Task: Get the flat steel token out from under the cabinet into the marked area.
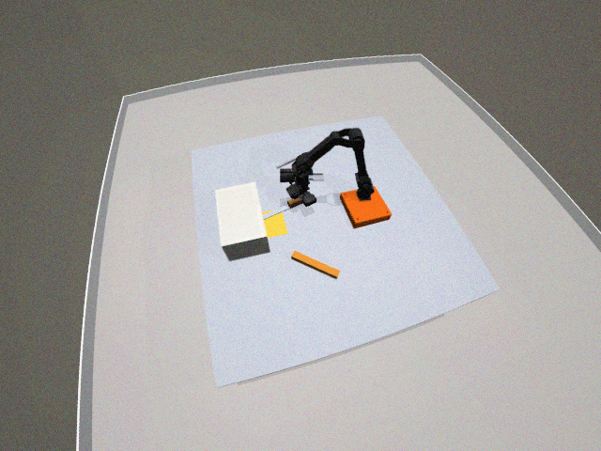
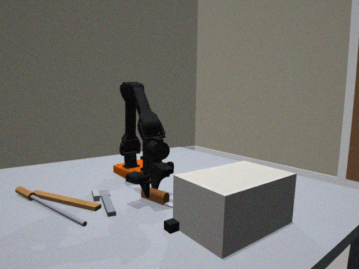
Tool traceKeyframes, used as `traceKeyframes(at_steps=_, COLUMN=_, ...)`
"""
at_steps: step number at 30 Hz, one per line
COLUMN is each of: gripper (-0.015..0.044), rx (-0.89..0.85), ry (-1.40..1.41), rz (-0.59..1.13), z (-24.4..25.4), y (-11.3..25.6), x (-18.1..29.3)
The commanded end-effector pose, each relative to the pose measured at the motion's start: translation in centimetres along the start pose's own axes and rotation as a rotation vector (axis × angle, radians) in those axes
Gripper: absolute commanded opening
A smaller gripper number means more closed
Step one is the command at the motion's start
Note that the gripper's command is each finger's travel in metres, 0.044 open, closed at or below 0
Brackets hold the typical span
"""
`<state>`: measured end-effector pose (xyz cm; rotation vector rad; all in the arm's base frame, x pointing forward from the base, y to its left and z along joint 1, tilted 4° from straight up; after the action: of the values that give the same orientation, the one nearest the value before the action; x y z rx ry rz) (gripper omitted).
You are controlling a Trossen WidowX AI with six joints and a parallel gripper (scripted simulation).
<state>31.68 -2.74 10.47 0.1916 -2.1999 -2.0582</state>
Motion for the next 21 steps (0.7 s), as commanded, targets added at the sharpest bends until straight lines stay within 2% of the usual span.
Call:
traceKeyframes(at_steps=1, gripper=0.0, rx=0.003, ry=-0.001, rz=0.0, z=0.1, y=0.0, x=-0.7)
traceKeyframes(at_steps=21, gripper=0.0, rx=0.003, ry=-0.001, rz=-0.002, z=0.5, y=0.1, x=-2.9)
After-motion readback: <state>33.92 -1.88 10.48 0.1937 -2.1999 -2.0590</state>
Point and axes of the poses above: the point midway between the two fingers, 35 mm back from their tips, its own y axis back along the fingers, its own z axis across the jaws, x = y × z, the point moved 10 cm from there along y, back along the fingers, and after that the axes turned 11 degrees about -y, right-handed, at the moved point
